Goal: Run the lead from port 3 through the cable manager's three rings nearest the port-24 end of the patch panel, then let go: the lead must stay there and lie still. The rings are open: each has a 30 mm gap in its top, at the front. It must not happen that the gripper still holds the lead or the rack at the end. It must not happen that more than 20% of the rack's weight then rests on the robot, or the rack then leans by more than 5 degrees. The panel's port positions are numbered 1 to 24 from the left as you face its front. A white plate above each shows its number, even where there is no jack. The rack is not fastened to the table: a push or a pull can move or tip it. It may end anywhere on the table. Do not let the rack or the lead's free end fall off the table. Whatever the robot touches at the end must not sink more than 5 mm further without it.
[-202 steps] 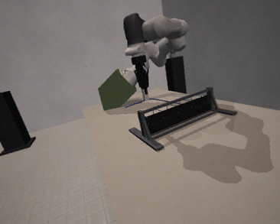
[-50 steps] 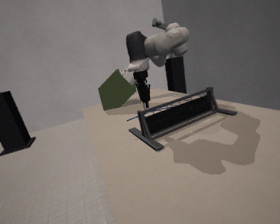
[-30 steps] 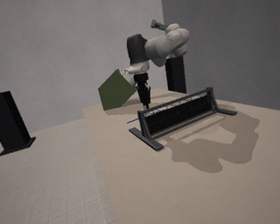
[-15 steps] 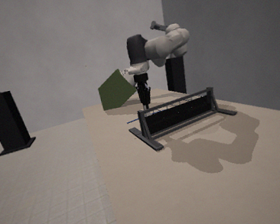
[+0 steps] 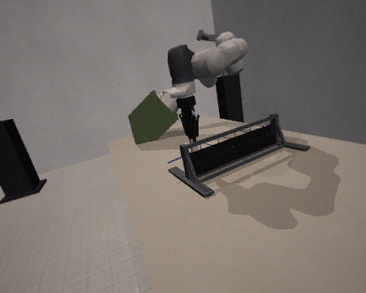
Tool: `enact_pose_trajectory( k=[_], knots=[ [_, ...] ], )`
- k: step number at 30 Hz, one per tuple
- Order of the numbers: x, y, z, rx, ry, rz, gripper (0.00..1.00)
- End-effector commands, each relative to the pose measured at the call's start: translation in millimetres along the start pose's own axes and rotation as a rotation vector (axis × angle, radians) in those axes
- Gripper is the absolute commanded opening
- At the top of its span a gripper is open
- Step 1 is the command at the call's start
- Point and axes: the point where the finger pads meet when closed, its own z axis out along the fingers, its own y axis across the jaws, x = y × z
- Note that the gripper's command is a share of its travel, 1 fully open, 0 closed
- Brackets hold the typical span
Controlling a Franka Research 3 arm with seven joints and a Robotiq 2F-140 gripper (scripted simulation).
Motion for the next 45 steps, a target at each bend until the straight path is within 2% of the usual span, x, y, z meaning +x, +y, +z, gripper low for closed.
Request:
enact_pose_trajectory(
  k=[1,18,44,45],
  knots=[
    [0,-6,-0.5,0.003,-0.004,0.019,0.00],
    [0,-23,-0.5,0.003,-0.004,0.019,0.00],
    [0,-24,-0.5,0.003,-0.004,0.019,0.00],
    [0,-24,-0.5,0.003,-0.004,0.019,0.20]
  ],
)
